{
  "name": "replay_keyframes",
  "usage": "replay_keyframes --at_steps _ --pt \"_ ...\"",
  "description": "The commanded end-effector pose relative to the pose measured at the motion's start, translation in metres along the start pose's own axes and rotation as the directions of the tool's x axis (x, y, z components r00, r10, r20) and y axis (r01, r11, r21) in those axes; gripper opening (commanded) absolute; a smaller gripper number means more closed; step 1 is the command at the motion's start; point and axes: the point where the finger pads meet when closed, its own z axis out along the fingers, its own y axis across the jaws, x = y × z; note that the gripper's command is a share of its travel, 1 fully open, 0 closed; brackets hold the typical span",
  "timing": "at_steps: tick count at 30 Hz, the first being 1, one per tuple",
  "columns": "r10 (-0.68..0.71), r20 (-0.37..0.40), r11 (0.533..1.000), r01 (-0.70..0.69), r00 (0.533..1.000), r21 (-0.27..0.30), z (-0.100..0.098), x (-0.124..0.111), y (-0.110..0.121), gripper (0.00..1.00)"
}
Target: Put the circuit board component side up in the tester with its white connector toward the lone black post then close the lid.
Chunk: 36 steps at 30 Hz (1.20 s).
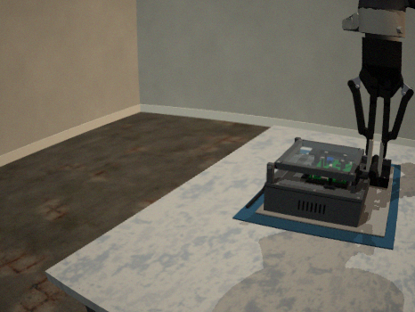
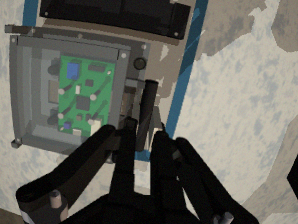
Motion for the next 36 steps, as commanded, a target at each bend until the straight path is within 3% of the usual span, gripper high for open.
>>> replay_keyframes --at_steps 1,26,27,36 --pt "-0.003 -0.002 1.0 0.003 1.0 -0.002 0.0006 -0.0003 0.0001 0.0" --pt "-0.003 -0.002 1.0 0.003 1.0 -0.002 0.0006 -0.0003 0.0001 0.0" --pt "-0.003 -0.002 1.0 0.003 1.0 -0.002 0.0006 -0.0003 0.0001 0.3" --pt "-0.003 -0.002 1.0 0.003 1.0 -0.002 0.0006 -0.0003 0.0001 0.3"
